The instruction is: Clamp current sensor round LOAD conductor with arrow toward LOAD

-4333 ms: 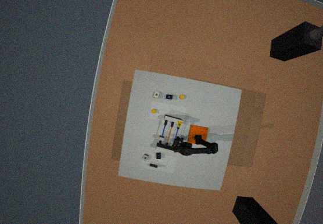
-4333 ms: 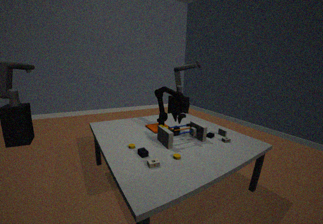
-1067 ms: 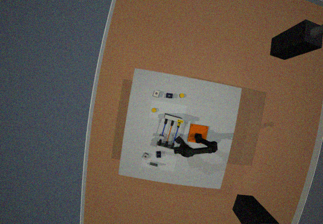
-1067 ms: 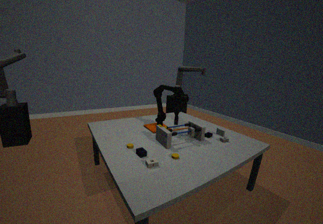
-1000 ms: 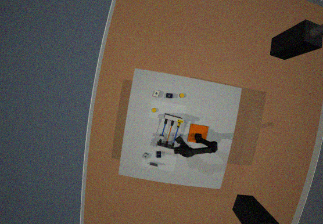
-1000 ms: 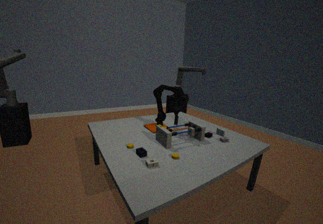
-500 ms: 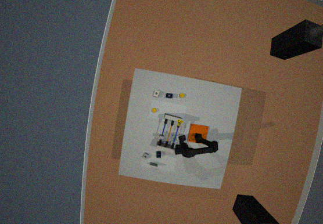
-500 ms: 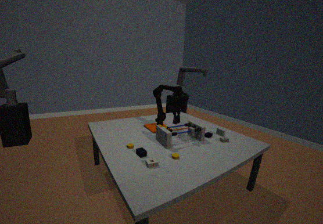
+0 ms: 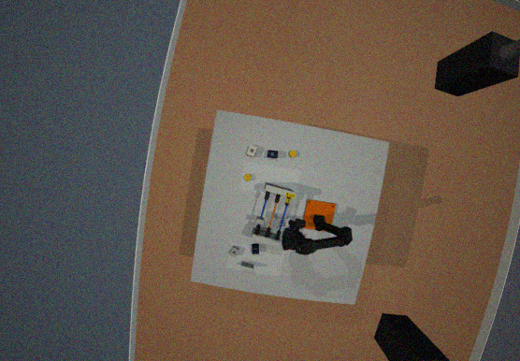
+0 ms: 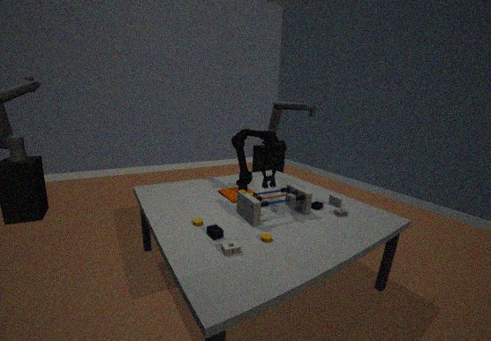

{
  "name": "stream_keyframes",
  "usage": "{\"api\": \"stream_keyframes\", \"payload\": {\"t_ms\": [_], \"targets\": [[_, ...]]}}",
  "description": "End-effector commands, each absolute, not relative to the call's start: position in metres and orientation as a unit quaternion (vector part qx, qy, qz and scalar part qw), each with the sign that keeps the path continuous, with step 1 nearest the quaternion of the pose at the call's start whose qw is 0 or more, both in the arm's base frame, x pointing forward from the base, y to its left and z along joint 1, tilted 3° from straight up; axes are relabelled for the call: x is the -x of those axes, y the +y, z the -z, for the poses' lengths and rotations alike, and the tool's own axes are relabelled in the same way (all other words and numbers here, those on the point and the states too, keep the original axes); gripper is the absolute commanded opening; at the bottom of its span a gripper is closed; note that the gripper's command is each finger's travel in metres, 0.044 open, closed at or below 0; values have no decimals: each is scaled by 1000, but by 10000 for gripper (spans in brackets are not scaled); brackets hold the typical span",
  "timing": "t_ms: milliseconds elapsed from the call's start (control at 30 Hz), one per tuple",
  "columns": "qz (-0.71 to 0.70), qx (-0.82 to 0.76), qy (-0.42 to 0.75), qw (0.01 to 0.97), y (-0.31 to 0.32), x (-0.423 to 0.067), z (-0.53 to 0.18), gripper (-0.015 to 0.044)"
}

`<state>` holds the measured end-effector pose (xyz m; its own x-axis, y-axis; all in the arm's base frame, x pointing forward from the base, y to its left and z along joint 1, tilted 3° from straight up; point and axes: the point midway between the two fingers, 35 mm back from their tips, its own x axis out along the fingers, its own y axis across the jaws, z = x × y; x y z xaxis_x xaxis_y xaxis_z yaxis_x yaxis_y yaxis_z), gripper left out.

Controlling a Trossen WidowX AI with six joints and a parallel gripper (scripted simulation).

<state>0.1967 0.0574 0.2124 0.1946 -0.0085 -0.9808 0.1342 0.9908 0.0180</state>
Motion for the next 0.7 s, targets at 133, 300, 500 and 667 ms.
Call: {"api": "stream_keyframes", "payload": {"t_ms": [133, 300, 500, 667], "targets": [[134, -162, 605, 768, 57, -197, -217, 0], [183, -228, 586, 755, 57, -198, -219, 0], [240, -306, 558, 733, 57, -199, -221, 0], [284, -369, 531, 708, 56, -200, -223, 0]]}}
